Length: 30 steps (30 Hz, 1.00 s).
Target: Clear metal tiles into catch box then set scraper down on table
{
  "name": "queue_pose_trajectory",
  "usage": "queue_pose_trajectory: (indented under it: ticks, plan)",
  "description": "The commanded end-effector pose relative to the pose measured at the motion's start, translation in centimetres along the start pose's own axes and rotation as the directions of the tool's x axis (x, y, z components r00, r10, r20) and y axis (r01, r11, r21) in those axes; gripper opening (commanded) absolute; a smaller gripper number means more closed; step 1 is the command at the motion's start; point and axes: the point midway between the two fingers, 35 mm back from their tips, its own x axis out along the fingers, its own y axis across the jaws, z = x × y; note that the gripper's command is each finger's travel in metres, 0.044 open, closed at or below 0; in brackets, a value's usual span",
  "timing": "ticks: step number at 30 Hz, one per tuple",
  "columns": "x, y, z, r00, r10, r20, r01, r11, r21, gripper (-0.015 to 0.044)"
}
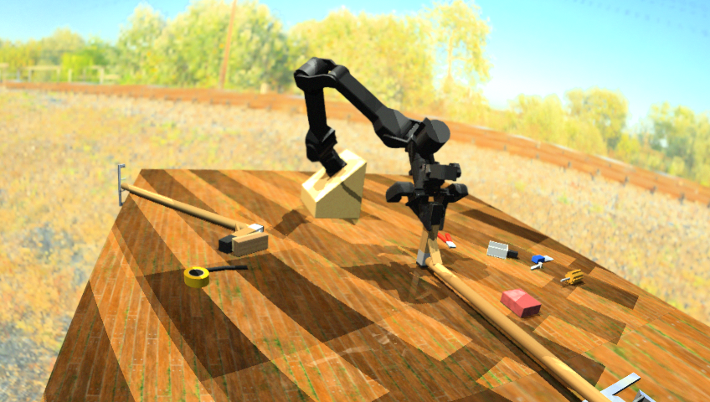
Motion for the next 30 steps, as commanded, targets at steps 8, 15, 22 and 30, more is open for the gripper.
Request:
queue_pose_trajectory:
  ticks: [8, 15, 22, 30]
  plan:
    - [-1.1, 0.3, -0.6, 1.000, 0.004, 0.013, -0.004, 1.000, 0.001, 0.0000]
    - [-1.5, 0.4, -1.2, 1.000, 0.005, 0.013, -0.005, 1.000, 0.001, 0.0000]
    - [-2.0, 0.4, -1.9, 1.000, 0.005, 0.014, -0.005, 1.000, 0.001, 0.0000]
    - [-2.5, 0.3, -2.6, 1.000, 0.005, 0.015, -0.005, 1.000, 0.000, 0.0000]
